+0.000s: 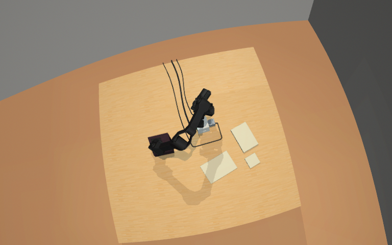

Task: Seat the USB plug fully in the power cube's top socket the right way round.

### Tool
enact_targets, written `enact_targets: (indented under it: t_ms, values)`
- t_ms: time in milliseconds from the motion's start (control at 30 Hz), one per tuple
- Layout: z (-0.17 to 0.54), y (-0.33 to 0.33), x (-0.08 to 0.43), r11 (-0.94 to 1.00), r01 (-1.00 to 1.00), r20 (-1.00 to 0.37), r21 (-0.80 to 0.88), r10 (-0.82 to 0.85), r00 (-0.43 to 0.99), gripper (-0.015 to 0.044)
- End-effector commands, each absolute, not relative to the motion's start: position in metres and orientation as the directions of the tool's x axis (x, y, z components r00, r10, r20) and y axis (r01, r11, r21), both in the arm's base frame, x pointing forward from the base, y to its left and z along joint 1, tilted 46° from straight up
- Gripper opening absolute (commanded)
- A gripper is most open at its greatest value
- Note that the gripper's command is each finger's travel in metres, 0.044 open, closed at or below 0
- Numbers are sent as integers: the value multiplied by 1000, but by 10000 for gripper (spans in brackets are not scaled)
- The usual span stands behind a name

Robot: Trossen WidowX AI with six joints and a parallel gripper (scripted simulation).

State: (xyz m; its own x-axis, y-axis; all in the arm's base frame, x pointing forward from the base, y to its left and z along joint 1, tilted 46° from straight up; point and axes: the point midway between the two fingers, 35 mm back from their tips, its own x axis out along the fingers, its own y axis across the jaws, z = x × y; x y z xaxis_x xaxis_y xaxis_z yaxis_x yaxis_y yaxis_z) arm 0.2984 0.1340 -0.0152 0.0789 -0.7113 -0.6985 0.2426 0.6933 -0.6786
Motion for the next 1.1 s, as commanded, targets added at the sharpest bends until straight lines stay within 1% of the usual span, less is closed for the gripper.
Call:
enact_targets:
  t_ms: [0,567,1067]
  values:
    - [-15,134,298,678,333,-698,-655,-712,78,0]
    - [-15,134,298,534,705,-698,-466,-712,78,0]
    - [-15,134,298,319,921,-698,-223,-712,78,0]
